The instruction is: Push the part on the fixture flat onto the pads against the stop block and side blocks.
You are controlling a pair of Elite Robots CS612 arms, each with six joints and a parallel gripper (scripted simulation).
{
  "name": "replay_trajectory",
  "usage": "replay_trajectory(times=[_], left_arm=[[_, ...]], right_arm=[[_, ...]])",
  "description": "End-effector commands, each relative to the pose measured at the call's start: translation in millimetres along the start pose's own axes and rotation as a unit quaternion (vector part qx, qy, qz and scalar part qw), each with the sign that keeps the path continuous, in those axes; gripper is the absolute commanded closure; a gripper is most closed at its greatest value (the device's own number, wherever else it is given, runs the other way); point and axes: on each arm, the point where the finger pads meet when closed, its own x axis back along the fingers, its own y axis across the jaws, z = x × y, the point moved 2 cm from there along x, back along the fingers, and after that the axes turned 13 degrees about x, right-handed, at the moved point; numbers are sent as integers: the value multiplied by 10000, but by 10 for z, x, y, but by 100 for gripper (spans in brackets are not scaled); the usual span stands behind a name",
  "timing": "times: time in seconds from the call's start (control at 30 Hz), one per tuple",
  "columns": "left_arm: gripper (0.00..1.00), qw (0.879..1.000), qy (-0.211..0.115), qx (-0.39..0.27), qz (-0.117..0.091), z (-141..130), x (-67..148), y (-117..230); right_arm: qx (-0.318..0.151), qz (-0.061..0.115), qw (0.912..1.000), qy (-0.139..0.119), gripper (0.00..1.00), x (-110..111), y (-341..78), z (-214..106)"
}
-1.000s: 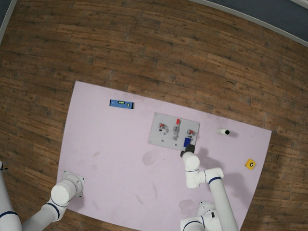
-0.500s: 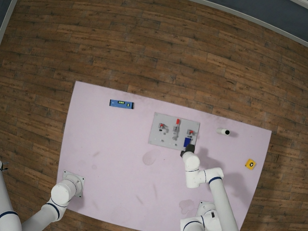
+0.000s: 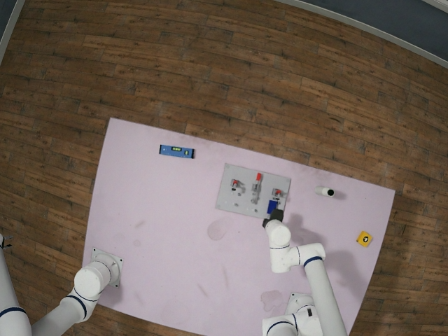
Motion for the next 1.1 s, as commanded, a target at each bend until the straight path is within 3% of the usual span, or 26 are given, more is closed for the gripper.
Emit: replay_trajectory(times=[0.0, 1.07], left_arm=[[0, 10000, -8, 0, 4, -6, 9, -3], [0, 10000, -8, 0, 4, -6, 9, -3]], right_arm=[[0, 1, 10000, 8, 100, 7, -1, 7], [0, 1, 10000, 8, 100, 7, 8, 46]])
